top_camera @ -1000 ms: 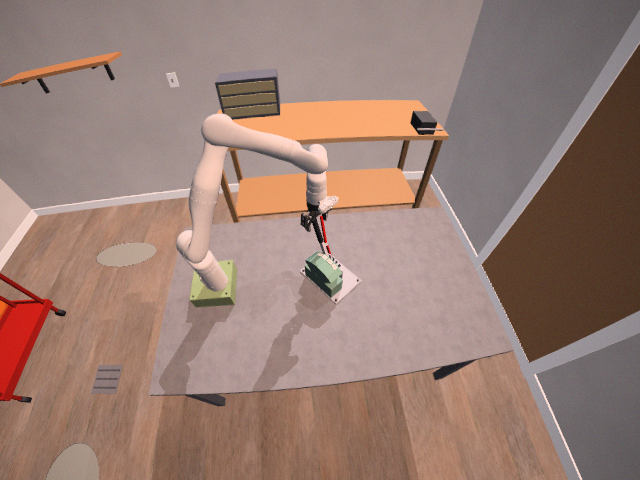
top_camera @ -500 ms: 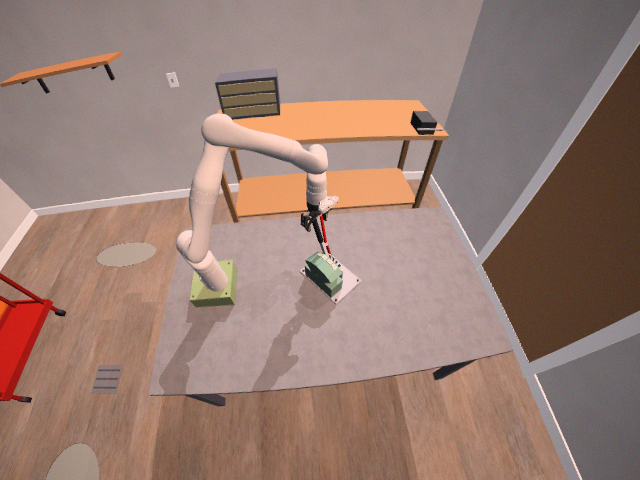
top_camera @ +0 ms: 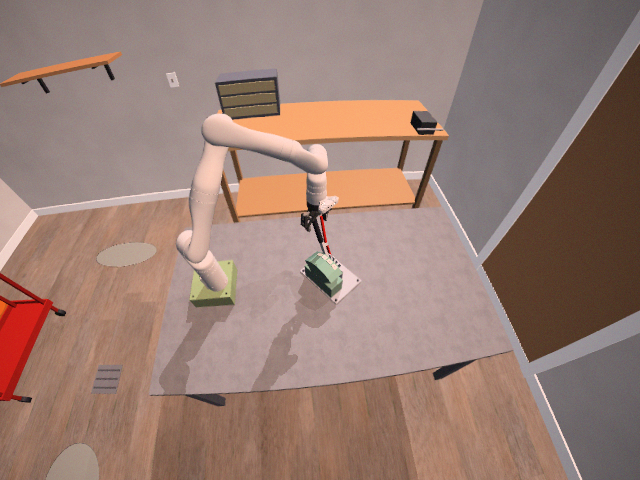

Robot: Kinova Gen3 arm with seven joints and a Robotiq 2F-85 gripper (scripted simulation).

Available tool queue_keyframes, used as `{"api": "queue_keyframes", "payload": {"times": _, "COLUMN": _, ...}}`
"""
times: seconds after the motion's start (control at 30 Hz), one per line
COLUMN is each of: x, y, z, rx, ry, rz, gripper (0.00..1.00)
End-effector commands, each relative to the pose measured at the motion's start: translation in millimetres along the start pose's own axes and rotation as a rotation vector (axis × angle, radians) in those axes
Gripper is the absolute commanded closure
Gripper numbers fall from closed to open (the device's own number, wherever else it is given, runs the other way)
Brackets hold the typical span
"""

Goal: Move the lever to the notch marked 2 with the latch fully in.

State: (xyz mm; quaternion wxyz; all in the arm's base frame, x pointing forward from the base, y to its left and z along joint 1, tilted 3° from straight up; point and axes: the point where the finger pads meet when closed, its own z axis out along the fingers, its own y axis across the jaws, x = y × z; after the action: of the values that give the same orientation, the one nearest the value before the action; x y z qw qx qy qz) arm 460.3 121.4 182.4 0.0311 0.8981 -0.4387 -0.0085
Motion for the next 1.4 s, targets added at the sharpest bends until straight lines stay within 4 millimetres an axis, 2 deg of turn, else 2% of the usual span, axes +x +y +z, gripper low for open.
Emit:
{"api": "queue_keyframes", "payload": {"times": 0.0, "x": -0.1, "y": -1.1, "z": 2.1, "rx": 0.005, "ry": -0.002, "rz": -0.001, "gripper": 0.03}}
{"api": "queue_keyframes", "payload": {"times": 0.17, "x": -0.1, "y": -1.1, "z": 2.1, "rx": 0.005, "ry": -0.002, "rz": -0.001, "gripper": 0.03}}
{"api": "queue_keyframes", "payload": {"times": 0.2, "x": -0.1, "y": -1.1, "z": 2.1, "rx": 0.005, "ry": -0.002, "rz": -0.001, "gripper": 1.00}}
{"api": "queue_keyframes", "payload": {"times": 1.37, "x": 0.2, "y": -2.2, "z": 1.5, "rx": 0.007, "ry": 0.000, "rz": -0.003, "gripper": 1.00}}
